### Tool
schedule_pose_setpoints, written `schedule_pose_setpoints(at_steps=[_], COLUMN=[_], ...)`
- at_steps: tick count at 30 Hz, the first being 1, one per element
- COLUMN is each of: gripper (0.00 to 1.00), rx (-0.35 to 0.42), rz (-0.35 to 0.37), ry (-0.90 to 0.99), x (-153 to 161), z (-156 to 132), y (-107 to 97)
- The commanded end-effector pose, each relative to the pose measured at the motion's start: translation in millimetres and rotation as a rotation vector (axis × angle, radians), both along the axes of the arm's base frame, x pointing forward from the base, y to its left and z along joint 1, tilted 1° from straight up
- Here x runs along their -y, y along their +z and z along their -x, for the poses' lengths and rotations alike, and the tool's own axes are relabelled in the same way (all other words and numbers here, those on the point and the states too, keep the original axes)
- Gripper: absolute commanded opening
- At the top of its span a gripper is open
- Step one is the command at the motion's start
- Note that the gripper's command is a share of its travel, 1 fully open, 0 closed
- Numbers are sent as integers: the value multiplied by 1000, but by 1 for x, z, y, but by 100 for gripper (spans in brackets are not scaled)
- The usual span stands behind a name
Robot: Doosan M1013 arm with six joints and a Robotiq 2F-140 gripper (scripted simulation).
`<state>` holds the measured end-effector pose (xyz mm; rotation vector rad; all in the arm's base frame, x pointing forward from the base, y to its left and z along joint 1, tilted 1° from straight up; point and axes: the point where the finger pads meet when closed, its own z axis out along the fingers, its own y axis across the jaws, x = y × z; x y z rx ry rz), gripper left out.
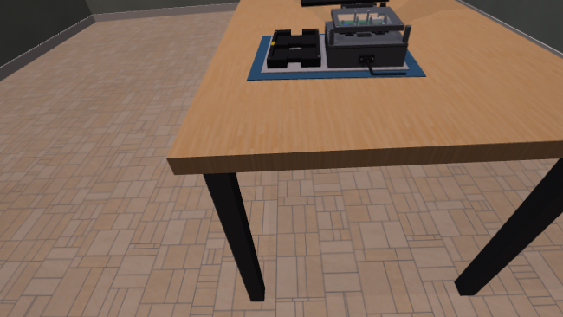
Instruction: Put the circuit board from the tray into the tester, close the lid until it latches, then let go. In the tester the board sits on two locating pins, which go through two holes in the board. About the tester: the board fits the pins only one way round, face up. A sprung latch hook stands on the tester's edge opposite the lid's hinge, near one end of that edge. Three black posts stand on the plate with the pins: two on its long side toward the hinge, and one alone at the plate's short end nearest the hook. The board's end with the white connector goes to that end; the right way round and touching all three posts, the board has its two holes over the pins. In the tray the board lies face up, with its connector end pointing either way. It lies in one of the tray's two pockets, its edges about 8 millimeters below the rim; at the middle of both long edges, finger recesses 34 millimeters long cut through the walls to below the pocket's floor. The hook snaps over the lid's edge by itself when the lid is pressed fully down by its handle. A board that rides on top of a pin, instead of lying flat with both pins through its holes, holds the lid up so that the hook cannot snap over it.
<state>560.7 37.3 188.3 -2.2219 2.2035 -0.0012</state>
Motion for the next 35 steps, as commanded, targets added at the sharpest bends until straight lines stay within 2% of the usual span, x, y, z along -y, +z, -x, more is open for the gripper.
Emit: schedule_pose_setpoints(at_steps=[1,14,15,35], gripper=[30,30,100,100], rx=[0,0,0,0], rz=[0,0,0,0], ry=[0,0,0,0], x=[0,0,0,0], z=[0,0,0,0], y=[4,9,9,9])
